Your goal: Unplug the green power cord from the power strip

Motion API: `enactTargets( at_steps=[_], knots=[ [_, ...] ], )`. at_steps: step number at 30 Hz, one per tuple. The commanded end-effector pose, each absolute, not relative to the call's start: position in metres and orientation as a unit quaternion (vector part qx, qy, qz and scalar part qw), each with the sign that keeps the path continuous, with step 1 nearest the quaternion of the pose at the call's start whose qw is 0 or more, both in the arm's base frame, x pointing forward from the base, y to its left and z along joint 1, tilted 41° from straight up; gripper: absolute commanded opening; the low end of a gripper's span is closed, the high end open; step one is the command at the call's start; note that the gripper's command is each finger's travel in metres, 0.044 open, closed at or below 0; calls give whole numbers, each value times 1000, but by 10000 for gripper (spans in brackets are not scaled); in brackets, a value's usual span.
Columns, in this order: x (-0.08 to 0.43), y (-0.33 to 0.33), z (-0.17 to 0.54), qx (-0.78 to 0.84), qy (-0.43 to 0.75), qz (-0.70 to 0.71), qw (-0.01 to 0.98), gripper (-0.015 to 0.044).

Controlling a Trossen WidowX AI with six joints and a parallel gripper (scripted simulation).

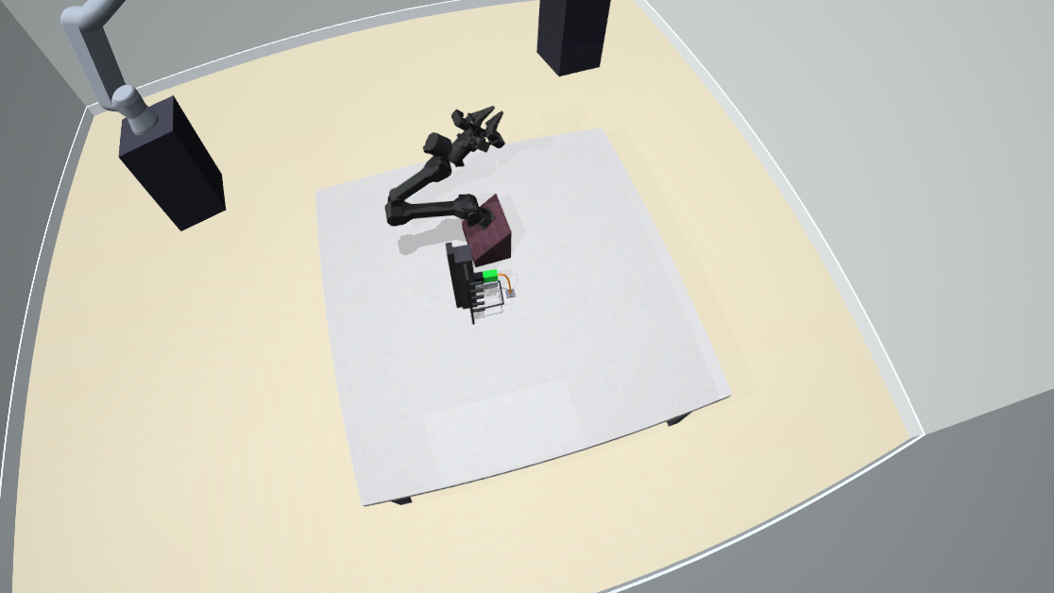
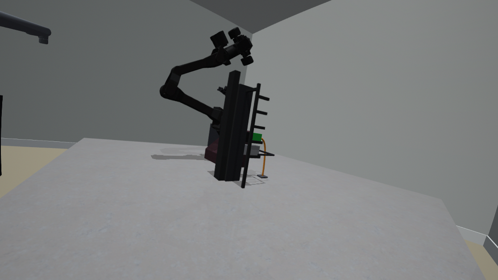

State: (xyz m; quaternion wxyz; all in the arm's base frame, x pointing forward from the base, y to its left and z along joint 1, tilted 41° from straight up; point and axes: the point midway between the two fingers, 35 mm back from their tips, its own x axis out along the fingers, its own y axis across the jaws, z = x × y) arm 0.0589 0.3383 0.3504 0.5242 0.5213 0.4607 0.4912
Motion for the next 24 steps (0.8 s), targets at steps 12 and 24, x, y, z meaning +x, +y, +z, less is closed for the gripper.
enactTargets(
  at_steps=[12, 24],
  knots=[
    [232, 283, 184, 94, 405, 247, 875, 160],
    [282, 148, 96, -324, 534, 126, 770, 160]
  ],
)
